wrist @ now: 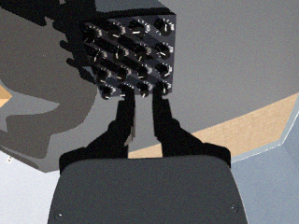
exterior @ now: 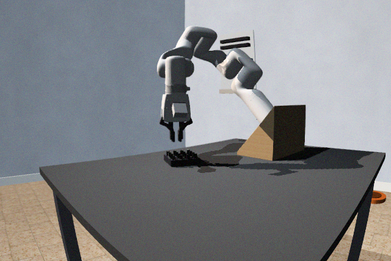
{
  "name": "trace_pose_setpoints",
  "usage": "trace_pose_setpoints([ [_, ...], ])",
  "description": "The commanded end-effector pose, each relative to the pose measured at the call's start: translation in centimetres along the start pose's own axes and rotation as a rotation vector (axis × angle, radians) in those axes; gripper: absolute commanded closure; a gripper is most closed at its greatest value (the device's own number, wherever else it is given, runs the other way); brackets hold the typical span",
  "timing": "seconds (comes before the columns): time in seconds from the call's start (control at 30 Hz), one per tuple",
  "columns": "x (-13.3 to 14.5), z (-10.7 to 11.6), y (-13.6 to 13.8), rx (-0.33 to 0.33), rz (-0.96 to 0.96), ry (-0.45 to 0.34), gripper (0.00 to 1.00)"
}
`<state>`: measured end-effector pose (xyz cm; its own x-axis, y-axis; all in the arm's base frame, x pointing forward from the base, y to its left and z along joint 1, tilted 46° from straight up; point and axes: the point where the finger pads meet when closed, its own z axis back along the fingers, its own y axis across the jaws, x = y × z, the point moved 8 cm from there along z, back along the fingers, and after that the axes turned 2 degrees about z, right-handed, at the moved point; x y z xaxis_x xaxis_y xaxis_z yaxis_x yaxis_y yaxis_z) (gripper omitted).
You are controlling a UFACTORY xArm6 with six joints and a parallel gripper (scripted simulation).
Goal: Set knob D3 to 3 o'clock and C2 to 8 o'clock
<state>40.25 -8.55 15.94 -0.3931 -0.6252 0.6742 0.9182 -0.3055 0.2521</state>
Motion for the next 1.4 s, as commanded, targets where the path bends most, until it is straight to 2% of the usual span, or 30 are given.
trace_pose_setpoints([
  [0.0,0.0,-0.3,0.1,0.003,-0.001,0.002,0.81],
  [0.73,0.0,-2.8,0.1,0.003,-0.001,0.001,0.81],
  [1.37,0.0,-3.5,0.1,0.003,-0.001,0.001,0.81],
])
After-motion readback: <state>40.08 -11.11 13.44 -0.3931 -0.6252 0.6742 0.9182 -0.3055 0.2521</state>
